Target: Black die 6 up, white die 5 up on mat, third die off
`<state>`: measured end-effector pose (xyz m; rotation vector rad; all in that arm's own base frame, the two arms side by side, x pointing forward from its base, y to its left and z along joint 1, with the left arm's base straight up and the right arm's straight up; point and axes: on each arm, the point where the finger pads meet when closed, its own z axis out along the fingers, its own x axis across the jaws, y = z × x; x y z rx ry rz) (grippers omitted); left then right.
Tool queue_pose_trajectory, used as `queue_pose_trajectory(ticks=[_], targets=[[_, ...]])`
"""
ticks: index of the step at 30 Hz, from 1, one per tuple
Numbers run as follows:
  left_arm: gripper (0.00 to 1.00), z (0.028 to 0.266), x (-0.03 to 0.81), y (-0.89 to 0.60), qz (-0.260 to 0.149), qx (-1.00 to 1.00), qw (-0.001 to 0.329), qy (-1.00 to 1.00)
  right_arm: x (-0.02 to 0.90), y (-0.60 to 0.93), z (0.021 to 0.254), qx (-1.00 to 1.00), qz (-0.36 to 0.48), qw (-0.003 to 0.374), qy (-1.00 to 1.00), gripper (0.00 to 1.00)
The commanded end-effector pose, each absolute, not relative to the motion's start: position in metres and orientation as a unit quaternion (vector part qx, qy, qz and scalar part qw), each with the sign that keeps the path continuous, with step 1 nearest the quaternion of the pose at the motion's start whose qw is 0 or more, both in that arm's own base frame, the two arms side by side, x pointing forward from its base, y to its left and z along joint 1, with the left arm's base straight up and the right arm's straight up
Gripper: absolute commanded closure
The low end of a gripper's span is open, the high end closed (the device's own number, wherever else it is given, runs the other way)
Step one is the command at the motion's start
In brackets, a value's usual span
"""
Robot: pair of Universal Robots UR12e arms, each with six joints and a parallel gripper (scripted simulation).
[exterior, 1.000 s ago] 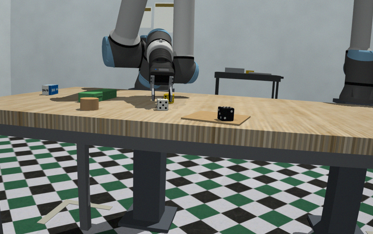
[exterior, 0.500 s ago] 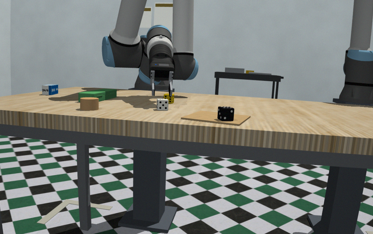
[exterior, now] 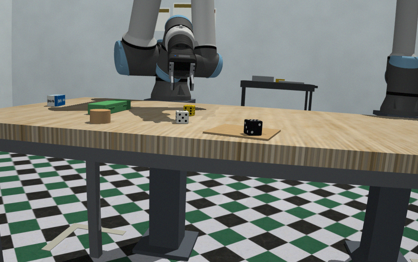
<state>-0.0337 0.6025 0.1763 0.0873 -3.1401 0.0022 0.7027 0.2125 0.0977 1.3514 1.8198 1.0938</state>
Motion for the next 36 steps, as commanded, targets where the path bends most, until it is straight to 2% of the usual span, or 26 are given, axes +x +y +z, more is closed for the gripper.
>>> queue_pose_trajectory(ticks=[1,20,36], targets=[[0.0,0.177,-0.034,0.603,0.0,0.028,0.0,-1.0,0.703,0.213,0.105,0.511,0.413,0.307,0.688,0.13],[0.0,0.177,-0.034,0.603,0.0,0.028,0.0,-1.0,0.706,0.214,0.106,0.52,0.393,0.292,0.7,0.13],[0.0,0.177,-0.034,0.603,0.0,0.028,0.0,-1.0,0.716,0.217,0.113,0.551,0.305,0.227,0.742,0.13]])
